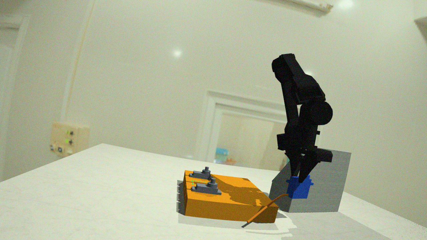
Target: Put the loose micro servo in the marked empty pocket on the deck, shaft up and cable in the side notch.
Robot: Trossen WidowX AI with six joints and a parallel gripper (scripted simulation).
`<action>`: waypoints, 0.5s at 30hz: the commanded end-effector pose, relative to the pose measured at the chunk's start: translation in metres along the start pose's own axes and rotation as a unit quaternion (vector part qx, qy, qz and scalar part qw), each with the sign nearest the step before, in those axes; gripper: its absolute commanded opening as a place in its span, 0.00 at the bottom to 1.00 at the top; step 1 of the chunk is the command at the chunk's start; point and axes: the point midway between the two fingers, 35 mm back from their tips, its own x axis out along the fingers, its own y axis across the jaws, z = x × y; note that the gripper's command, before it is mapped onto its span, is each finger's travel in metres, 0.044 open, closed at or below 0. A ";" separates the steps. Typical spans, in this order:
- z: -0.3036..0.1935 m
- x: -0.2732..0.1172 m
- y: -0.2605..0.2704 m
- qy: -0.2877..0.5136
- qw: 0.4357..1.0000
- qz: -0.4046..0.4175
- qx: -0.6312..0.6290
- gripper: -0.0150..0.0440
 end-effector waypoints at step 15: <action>0.024 -0.006 -0.006 0.000 1.000 0.002 0.003 0.25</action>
